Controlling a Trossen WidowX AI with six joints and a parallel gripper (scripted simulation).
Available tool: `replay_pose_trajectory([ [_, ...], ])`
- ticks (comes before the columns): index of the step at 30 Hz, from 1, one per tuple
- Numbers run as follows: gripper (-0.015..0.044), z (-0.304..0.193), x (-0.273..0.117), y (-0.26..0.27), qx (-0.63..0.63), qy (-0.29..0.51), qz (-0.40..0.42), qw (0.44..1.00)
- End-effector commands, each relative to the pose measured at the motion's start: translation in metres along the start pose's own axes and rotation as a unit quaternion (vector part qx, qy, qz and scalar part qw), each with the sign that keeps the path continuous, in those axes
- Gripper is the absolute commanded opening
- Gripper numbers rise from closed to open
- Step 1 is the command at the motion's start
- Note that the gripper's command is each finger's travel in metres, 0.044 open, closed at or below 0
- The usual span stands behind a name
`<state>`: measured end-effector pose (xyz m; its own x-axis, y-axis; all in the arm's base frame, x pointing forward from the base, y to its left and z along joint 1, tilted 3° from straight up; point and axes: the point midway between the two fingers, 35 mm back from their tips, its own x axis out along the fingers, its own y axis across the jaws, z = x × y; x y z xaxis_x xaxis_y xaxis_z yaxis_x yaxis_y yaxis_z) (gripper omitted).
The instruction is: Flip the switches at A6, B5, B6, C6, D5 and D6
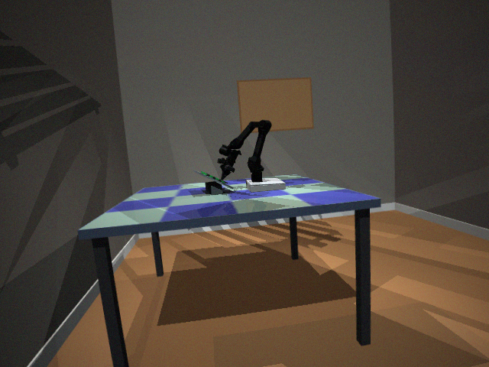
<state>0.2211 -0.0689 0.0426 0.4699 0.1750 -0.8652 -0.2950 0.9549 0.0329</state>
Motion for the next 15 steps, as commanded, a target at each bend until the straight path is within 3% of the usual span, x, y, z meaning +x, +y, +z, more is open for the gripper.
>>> replay_pose_trajectory([
  [1,0.0,-0.0008,0.0004,-0.0005,0.003,0.002,-0.002,1.0],
  [15,0.0,-0.0008,0.0016,-0.0005,0.003,0.002,-0.002,1.0],
])
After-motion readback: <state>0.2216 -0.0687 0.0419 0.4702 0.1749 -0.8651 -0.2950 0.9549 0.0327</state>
